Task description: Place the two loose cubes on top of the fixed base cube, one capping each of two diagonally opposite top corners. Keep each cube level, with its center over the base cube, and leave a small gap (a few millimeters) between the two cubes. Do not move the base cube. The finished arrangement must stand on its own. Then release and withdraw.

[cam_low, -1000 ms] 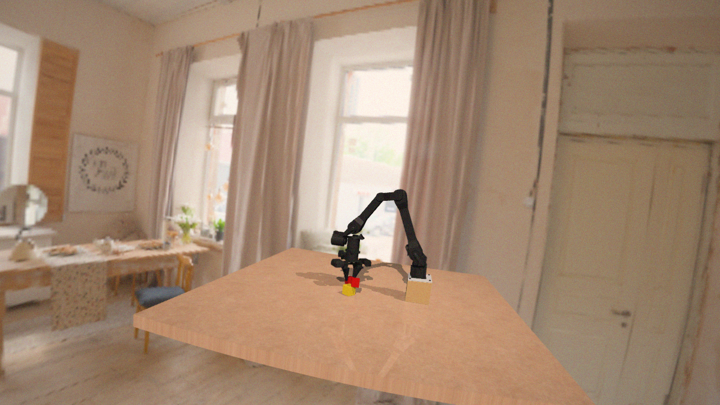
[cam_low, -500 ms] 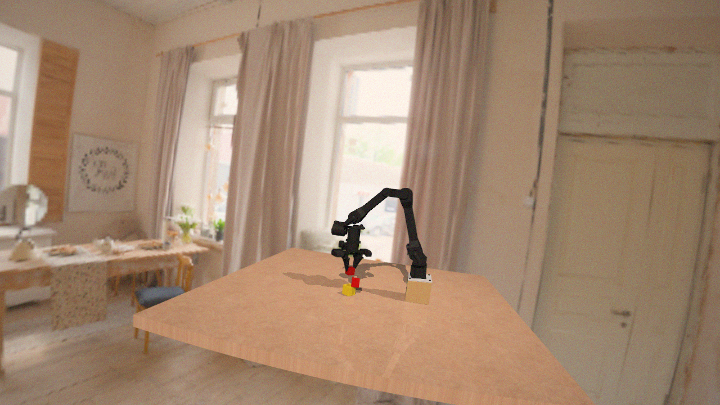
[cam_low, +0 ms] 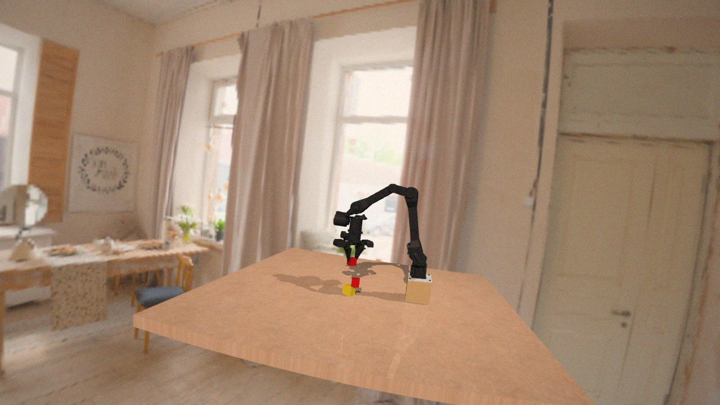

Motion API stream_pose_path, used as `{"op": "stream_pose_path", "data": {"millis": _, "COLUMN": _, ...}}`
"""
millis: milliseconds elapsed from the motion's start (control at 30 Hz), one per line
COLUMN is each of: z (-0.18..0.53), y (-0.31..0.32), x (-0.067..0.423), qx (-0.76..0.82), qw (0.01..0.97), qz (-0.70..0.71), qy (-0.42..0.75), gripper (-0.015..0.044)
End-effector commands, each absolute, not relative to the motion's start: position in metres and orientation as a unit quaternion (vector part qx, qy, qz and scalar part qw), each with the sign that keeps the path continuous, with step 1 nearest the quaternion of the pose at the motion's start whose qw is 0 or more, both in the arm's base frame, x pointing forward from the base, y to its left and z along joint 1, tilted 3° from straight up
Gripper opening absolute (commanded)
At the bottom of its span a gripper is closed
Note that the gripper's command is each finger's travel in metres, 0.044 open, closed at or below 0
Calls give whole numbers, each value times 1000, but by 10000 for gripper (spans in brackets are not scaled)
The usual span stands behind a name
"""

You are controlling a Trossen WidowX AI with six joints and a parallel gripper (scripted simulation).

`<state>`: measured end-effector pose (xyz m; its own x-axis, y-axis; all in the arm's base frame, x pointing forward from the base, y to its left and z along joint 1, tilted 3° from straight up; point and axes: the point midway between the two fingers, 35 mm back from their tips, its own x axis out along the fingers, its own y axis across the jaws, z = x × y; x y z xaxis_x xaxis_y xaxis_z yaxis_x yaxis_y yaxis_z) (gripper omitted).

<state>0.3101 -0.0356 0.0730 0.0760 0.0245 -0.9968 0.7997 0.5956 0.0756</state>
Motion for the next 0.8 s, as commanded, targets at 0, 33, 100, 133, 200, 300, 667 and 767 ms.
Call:
{"op": "stream_pose_path", "data": {"millis": 0, "z": 78, "y": -33, "x": 310, "qx": 331, "qw": 655, "qz": -288, "qy": 615, "gripper": 105}}
{"op": "stream_pose_path", "data": {"millis": 33, "z": 78, "y": -31, "x": 310, "qx": 322, "qw": 660, "qz": -280, "qy": 619, "gripper": 105}}
{"op": "stream_pose_path", "data": {"millis": 100, "z": 78, "y": -24, "x": 311, "qx": 301, "qw": 670, "qz": -260, "qy": 627, "gripper": 105}}
{"op": "stream_pose_path", "data": {"millis": 133, "z": 78, "y": -21, "x": 312, "qx": 290, "qw": 674, "qz": -249, "qy": 632, "gripper": 105}}
{"op": "stream_pose_path", "data": {"millis": 200, "z": 78, "y": -15, "x": 313, "qx": 268, "qw": 683, "qz": -229, "qy": 639, "gripper": 105}}
{"op": "stream_pose_path", "data": {"millis": 300, "z": 78, "y": -5, "x": 314, "qx": 235, "qw": 695, "qz": -197, "qy": 650, "gripper": 105}}
{"op": "stream_pose_path", "data": {"millis": 667, "z": 77, "y": 30, "x": 315, "qx": 109, "qw": 726, "qz": -78, "qy": 675, "gripper": 105}}
{"op": "stream_pose_path", "data": {"millis": 767, "z": 77, "y": 40, "x": 315, "qx": 74, "qw": 730, "qz": -45, "qy": 678, "gripper": 105}}
